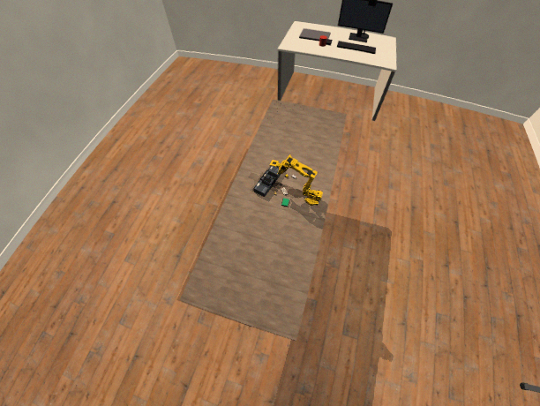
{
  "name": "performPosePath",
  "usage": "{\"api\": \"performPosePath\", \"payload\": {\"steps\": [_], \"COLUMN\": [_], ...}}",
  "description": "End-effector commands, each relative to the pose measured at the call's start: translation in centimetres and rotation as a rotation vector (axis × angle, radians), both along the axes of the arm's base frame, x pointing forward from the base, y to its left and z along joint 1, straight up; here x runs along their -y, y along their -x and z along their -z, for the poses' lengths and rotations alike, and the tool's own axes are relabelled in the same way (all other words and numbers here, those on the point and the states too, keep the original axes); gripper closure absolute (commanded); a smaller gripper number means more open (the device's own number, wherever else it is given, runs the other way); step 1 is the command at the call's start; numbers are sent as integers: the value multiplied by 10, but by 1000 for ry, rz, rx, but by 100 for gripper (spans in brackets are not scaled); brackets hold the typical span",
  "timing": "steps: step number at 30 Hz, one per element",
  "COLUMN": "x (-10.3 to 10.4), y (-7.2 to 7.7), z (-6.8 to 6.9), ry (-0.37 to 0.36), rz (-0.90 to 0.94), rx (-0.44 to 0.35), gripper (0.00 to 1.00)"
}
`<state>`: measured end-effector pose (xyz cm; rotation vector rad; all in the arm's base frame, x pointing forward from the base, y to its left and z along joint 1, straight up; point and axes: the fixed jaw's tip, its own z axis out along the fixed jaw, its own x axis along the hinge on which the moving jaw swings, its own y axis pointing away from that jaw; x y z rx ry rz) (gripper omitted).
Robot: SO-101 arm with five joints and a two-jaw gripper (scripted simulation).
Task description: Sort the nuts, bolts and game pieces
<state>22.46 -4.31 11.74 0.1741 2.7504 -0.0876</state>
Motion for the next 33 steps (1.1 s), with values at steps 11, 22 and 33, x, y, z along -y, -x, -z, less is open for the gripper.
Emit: {"api": "performPosePath", "payload": {"steps": [11,22,33], "x": [13,13,14], "y": [-19,-19,-23], "z": [-10,-10,-14], "ry": [30,30,46], "rz": [20,20,4], "rx": [96,96,127], "gripper": [0,0,0]}}
